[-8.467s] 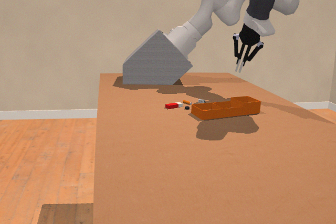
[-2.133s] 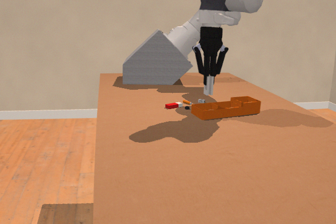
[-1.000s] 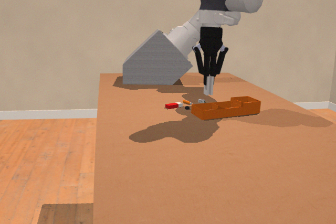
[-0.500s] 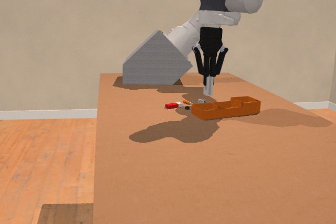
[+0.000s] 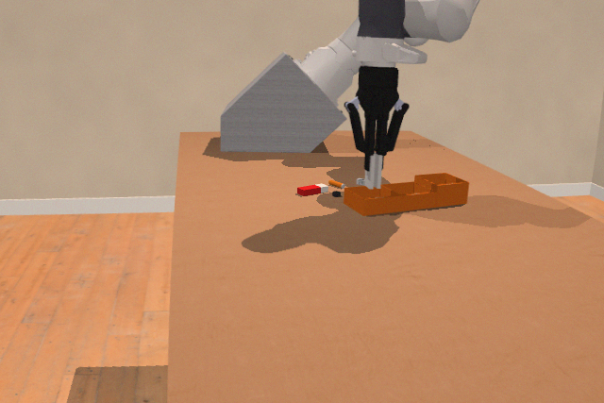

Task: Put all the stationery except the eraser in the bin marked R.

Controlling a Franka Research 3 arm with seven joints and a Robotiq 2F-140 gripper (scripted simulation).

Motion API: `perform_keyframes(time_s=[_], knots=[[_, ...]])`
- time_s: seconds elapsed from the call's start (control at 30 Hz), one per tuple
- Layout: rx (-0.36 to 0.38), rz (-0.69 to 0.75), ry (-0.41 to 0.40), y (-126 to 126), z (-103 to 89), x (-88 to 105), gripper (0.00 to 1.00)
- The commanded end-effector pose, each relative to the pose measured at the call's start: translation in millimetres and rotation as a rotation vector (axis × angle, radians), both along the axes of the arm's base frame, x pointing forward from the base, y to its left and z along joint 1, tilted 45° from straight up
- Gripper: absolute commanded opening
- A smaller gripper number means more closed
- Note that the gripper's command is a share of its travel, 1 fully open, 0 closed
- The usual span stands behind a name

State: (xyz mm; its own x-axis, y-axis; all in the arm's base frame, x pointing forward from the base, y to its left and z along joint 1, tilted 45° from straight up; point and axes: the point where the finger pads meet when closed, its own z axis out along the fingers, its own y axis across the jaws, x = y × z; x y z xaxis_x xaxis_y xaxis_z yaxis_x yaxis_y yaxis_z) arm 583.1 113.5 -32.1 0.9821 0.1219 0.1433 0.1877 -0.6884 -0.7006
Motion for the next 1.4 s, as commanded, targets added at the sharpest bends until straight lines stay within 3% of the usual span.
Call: perform_keyframes(time_s=[0.0, 0.2, 1.37], knots=[[-0.005, 0.000, -0.011, 6.4, -7.9, 3.2, 0.05], [-0.005, 0.000, -0.011, 16.4, -17.8, 3.5, 0.05], [-0.005, 0.000, -0.011, 16.4, -17.8, 3.5, 0.05]])
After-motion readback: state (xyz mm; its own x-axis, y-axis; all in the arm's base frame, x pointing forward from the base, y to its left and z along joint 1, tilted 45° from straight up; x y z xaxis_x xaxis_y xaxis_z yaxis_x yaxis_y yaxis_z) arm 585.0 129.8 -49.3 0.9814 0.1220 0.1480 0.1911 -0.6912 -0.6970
